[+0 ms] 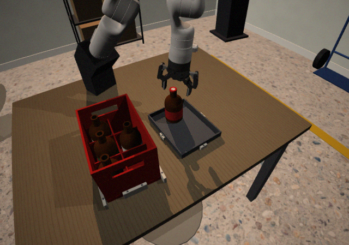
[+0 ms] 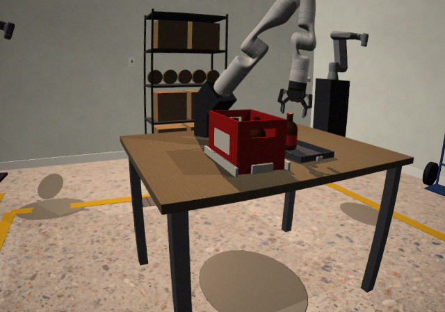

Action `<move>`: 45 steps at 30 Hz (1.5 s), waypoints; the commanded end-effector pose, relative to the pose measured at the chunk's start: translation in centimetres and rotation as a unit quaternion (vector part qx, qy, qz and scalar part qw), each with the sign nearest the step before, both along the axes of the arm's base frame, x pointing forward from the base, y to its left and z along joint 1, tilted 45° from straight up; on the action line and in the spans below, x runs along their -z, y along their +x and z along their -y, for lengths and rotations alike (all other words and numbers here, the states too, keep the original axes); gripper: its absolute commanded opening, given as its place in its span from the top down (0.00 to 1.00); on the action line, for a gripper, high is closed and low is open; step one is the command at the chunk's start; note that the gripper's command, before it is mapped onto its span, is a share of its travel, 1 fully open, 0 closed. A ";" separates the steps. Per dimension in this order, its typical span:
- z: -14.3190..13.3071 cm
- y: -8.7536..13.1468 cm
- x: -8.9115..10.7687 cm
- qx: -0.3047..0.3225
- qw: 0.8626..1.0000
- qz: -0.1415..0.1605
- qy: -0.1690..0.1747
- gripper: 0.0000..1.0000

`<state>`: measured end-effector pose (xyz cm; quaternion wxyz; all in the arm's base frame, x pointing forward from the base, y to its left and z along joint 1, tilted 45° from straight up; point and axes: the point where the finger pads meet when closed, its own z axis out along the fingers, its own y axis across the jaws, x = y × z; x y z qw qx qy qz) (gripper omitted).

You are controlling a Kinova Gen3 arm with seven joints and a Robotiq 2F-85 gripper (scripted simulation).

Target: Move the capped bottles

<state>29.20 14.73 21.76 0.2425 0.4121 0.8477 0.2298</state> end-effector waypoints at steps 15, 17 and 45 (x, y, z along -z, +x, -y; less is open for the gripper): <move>0.0 0.0 0.0 0.000 1.000 0.000 0.000 0.00; 0.0 0.0 0.0 0.000 1.000 0.000 0.000 0.00; 0.7 -2.0 -2.1 -0.003 1.000 0.005 0.001 0.00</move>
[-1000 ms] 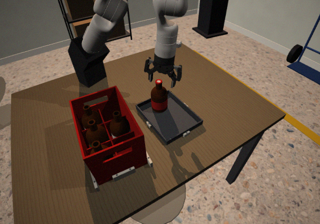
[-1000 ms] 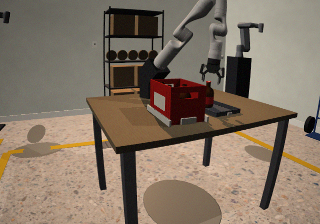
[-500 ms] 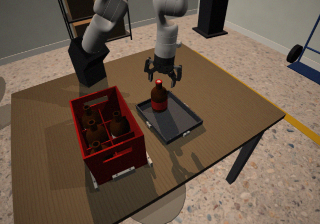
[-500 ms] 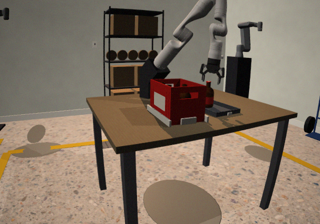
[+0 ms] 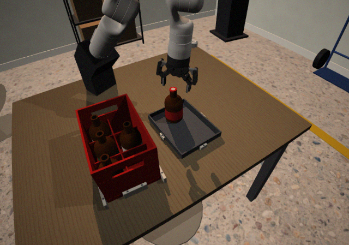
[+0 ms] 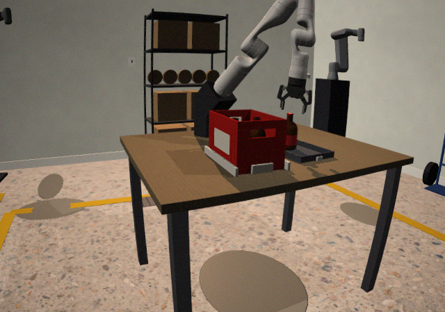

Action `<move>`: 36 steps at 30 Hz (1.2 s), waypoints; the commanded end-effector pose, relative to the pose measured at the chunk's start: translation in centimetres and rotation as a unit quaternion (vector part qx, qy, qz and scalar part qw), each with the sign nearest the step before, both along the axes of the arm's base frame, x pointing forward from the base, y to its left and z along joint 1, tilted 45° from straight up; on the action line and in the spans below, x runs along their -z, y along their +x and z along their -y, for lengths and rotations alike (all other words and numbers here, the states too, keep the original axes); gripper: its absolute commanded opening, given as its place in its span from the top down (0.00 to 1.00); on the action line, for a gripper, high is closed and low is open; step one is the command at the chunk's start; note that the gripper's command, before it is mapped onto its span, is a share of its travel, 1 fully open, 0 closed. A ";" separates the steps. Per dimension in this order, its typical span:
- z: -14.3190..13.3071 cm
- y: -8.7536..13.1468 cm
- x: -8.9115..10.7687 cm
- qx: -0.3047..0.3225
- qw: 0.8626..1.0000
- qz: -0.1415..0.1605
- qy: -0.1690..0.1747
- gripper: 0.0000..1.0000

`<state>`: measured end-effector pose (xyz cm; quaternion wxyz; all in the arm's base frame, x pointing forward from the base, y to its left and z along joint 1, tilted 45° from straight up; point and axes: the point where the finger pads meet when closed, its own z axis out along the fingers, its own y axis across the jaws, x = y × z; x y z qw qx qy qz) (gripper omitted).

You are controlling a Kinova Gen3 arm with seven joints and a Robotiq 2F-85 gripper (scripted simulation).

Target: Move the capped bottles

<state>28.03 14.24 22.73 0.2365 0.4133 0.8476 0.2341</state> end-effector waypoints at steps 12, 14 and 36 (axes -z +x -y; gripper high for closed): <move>0.8 -1.9 -2.0 -0.001 1.000 0.006 -0.001 0.00; 0.8 -2.1 -2.3 -0.002 1.000 0.007 -0.002 0.00; 1.7 -5.2 -5.5 -0.005 1.000 0.007 -0.003 0.00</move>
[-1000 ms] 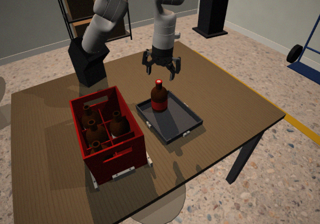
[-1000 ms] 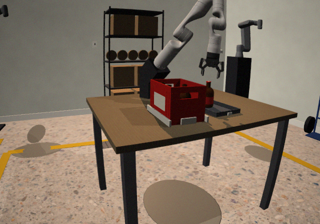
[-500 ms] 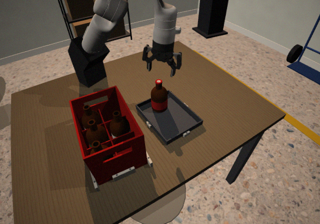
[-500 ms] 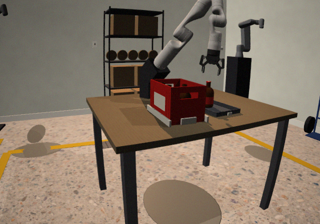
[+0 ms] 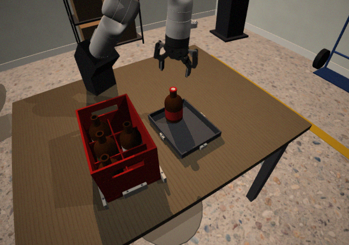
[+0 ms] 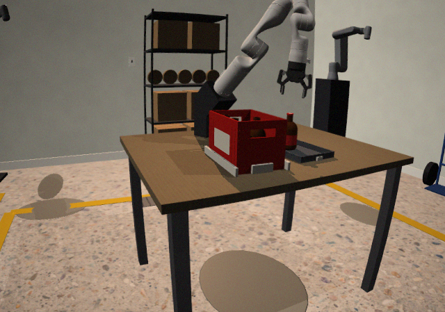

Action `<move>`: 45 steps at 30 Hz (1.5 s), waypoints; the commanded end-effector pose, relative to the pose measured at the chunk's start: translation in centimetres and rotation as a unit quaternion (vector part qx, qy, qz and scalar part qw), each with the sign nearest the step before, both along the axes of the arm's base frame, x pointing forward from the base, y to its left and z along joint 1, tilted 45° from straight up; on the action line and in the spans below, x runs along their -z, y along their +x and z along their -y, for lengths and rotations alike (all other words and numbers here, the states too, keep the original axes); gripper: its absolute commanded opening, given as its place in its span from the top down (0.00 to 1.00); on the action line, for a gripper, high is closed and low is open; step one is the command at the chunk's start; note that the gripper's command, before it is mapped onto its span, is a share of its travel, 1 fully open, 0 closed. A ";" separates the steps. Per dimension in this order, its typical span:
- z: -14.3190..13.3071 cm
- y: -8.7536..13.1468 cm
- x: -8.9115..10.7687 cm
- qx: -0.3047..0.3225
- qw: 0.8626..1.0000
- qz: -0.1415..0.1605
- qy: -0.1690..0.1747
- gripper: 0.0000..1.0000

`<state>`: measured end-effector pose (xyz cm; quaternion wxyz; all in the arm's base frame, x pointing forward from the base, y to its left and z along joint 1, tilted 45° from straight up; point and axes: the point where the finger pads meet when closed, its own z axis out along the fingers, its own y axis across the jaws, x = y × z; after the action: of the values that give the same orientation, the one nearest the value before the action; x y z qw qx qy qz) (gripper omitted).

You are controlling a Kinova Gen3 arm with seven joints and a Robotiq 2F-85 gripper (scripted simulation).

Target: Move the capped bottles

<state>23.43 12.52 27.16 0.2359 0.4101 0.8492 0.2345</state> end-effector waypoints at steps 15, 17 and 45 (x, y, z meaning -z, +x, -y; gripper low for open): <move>0.7 -2.5 -3.1 -0.001 1.000 0.005 -0.002 0.00; 0.8 -2.8 -3.5 -0.001 1.000 0.006 -0.002 0.00; 0.8 -3.5 -4.3 -0.004 1.000 0.006 -0.002 0.00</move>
<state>19.96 11.69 31.42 0.2407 0.4045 0.8500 0.2363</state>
